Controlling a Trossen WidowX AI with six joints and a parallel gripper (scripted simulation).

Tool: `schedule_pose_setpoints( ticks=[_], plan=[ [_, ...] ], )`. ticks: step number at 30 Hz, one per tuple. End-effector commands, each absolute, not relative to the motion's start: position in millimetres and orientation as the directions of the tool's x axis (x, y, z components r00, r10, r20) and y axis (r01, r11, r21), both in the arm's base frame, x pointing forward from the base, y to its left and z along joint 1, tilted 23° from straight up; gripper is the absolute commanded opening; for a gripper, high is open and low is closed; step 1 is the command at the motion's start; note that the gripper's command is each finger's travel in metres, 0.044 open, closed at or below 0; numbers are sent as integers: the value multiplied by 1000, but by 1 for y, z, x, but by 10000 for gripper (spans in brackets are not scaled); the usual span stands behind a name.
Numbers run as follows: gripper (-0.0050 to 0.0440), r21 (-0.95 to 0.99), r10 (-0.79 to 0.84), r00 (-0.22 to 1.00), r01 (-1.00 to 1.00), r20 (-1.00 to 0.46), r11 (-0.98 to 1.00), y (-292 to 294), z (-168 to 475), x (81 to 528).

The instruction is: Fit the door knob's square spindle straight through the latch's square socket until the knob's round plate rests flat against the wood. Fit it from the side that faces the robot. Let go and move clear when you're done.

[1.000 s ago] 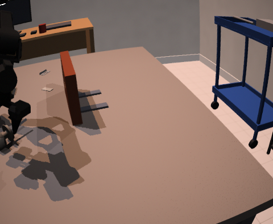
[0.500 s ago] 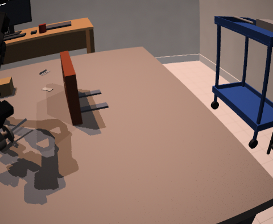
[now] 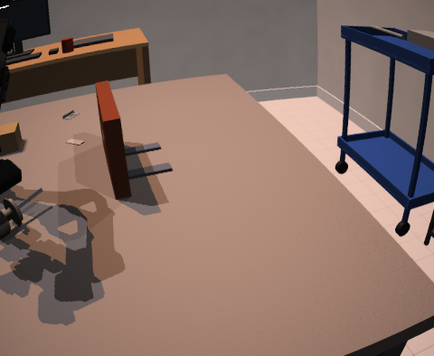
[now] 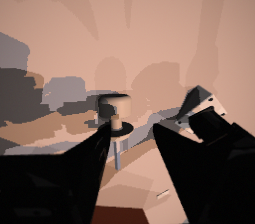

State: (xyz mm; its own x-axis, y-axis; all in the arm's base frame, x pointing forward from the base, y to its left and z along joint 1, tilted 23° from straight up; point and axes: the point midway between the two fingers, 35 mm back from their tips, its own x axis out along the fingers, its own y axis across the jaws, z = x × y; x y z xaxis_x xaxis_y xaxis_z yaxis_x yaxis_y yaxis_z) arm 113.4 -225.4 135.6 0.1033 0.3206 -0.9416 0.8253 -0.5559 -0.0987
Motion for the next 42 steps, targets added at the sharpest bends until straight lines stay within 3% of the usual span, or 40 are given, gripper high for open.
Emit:
schedule_pose_setpoints(
  ticks=[1, 7, 31, 42],
  plan=[
    [128, -98, 320, 104, 825, -942, -556, -225, 136, 113],
    [0, -98, 320, 104, 825, -942, -556, -225, 136, 113],
    [0, -98, 320, 104, 825, -942, -556, -225, 136, 113],
    [264, -99, 321, 103, 825, -942, -556, -225, 136, 113]
  ],
)
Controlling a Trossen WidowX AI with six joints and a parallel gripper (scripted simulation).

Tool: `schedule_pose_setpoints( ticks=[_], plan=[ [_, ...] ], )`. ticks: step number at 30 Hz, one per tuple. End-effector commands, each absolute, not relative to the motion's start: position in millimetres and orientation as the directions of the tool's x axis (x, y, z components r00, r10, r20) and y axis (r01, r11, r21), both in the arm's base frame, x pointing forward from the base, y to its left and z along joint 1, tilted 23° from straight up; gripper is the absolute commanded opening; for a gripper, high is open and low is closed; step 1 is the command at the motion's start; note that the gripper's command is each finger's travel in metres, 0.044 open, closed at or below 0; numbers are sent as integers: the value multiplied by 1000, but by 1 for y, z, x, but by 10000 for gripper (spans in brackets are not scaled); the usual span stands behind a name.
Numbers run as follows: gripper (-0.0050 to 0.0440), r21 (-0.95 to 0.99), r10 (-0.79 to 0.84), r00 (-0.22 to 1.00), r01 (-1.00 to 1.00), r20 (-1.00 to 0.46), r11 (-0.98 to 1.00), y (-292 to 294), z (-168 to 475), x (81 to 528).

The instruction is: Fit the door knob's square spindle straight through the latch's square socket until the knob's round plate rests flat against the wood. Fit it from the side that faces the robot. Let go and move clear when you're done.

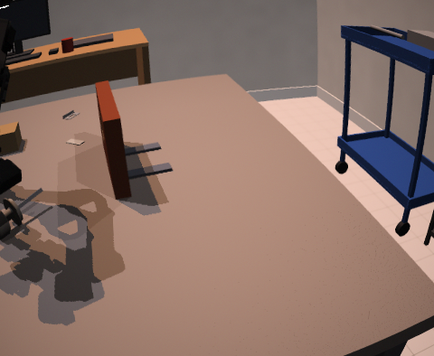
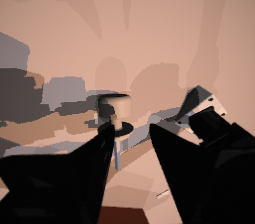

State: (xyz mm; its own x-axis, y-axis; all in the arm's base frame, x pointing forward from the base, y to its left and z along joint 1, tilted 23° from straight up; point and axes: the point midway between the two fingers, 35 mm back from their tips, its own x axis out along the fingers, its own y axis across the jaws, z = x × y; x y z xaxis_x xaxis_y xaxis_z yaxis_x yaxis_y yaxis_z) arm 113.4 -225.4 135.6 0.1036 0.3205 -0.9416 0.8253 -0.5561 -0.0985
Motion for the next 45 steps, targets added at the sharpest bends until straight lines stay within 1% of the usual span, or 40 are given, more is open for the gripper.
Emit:
schedule_pose_setpoints(
  ticks=[1, 2, 4, 9, 10, 45],
  plan=[
    [288, -98, 321, 104, 825, -942, -556, -225, 136, 113],
    [312, -98, 321, 104, 825, -942, -556, -225, 136, 113],
    [312, -98, 321, 104, 825, -942, -556, -225, 136, 113],
    [432, -109, 336, 102, 825, -936, -554, -224, 133, 112],
    [440, -109, 336, 102, 825, -936, -554, -225, 133, 113],
    [440, -109, 336, 102, 825, -936, -554, -219, 90, 130]
  ],
)
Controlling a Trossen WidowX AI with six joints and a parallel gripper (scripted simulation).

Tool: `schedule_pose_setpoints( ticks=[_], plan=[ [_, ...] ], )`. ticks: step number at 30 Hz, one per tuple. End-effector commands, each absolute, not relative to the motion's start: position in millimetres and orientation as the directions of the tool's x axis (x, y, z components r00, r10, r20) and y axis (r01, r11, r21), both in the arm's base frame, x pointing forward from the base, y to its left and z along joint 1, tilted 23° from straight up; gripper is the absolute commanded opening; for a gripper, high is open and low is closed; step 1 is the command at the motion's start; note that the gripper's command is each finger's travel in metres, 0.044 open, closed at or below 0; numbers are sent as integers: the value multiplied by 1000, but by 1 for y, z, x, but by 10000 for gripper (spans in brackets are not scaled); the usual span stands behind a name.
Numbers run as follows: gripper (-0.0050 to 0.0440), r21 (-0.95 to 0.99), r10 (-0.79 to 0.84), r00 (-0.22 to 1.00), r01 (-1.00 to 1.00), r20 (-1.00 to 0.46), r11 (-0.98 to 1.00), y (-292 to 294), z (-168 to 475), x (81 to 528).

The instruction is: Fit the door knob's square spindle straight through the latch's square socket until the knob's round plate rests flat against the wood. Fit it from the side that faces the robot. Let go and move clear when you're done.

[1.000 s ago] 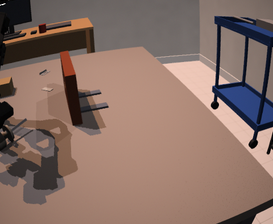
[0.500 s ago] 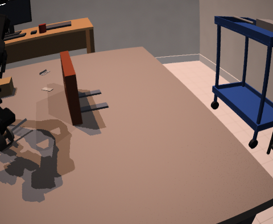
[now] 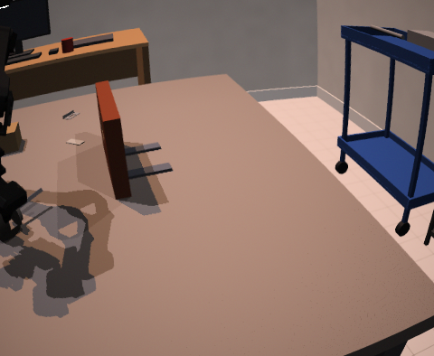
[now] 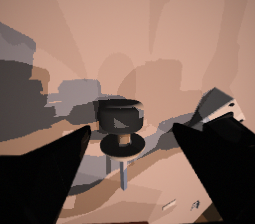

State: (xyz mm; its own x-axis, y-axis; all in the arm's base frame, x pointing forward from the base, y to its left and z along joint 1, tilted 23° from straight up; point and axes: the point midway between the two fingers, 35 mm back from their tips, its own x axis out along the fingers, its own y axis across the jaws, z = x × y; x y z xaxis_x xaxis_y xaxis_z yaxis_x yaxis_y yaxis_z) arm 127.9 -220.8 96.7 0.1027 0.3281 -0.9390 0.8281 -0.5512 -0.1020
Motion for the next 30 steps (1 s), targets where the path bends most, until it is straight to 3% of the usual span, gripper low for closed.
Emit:
schedule_pose_setpoints(
  ticks=[1, 30],
  plan=[
    [440, -109, 336, 102, 825, -936, -554, -219, 88, 131],
    [440, -109, 336, 102, 825, -936, -554, -215, 60, 141]
  ],
)
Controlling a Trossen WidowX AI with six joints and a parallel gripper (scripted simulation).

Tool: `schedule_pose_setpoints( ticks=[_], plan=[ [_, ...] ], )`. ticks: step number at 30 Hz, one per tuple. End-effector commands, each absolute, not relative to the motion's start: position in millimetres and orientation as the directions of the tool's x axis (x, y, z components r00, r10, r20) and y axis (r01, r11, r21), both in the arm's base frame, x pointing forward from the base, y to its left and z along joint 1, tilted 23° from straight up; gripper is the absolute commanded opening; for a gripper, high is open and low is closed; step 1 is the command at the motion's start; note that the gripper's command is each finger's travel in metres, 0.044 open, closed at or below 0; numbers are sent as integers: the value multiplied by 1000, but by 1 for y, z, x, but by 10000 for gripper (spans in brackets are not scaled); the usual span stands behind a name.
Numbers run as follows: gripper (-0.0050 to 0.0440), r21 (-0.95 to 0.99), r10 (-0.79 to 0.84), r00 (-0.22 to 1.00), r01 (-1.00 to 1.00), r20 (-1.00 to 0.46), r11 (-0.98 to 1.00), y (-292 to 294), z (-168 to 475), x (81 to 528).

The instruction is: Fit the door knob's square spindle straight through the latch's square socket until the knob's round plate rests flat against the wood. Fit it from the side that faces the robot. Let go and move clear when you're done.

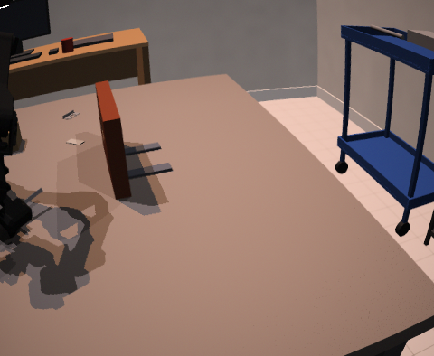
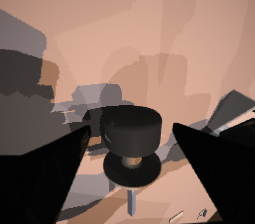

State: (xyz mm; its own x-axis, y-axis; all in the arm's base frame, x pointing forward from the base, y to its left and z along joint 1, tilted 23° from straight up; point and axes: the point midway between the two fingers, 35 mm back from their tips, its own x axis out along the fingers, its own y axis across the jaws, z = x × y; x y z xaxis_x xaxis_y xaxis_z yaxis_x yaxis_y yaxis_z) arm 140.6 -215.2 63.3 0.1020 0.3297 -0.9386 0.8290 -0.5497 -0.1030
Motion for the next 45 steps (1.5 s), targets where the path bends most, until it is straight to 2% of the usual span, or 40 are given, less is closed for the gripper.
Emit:
schedule_pose_setpoints(
  ticks=[1, 5, 14, 23, 29, 31, 35, 45],
  plan=[
    [440, -109, 336, 102, 825, -936, -554, -215, 60, 141],
    [344, -109, 336, 102, 825, -936, -554, -215, 60, 141],
    [304, -109, 336, 102, 825, -936, -554, -215, 60, 141],
    [244, -109, 336, 102, 825, -936, -554, -215, 60, 141],
    [100, -109, 336, 102, 825, -936, -554, -215, 64, 139],
    [100, -109, 336, 102, 825, -936, -554, -215, 64, 139],
    [4, -109, 336, 102, 825, -936, -554, -215, 66, 139],
    [0, -109, 336, 102, 825, -936, -554, -218, 88, 130]
  ],
)
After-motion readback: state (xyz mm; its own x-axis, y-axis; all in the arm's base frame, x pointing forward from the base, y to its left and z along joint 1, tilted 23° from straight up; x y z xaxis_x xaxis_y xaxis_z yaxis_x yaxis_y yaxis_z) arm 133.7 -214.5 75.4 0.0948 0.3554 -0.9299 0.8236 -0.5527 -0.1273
